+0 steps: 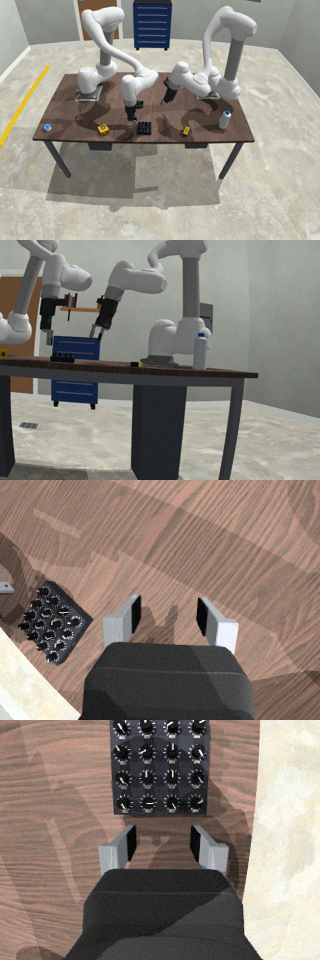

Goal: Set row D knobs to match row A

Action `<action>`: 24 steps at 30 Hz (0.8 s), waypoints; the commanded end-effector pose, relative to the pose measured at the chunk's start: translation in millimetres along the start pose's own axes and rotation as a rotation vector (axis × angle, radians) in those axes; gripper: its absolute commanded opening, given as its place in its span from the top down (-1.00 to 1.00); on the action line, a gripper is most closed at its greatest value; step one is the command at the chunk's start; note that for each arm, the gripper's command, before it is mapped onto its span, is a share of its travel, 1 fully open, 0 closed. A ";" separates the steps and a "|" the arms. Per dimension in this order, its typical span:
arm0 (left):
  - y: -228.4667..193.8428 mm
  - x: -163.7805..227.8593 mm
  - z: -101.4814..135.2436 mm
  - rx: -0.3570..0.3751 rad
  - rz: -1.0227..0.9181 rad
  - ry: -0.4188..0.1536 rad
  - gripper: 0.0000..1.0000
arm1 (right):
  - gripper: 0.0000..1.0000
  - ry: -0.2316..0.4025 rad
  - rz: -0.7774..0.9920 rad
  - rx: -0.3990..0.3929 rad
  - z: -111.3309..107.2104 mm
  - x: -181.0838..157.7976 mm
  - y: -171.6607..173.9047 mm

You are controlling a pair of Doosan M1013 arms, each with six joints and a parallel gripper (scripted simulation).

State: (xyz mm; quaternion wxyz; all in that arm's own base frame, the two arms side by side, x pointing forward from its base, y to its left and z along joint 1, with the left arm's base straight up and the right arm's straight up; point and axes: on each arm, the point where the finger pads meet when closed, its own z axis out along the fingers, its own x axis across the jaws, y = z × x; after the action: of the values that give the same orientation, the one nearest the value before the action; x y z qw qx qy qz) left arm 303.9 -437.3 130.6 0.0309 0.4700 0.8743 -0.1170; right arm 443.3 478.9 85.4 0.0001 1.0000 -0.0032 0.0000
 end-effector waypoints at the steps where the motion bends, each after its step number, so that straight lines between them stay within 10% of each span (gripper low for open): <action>1: 0.0 -0.5 -0.5 0.000 0.000 -0.001 -1.00 | -1.00 0.001 0.000 0.001 -2.1 -0.7 -2.1; 9: 0.0 -0.5 -0.5 0.000 0.000 -0.001 -1.00 | -1.00 0.001 -0.010 0.002 -20.9 -18.1 -27.8; 10: 0.0 -0.5 -0.5 0.000 0.000 -0.001 -1.00 | 0.07 0.001 -0.010 0.002 -20.9 -18.1 -27.8; 24: 0.0 -0.5 -0.5 0.000 0.000 -0.001 -1.00 | 0.07 0.001 -0.010 0.002 -20.9 -18.1 -27.8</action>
State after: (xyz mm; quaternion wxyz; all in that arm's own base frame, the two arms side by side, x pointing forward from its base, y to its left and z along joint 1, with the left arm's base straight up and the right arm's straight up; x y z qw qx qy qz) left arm 303.9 -437.3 130.6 0.0309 0.4700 0.8743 -0.1170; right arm 425.1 506.4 105.4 0.0000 1.0000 0.0021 0.0000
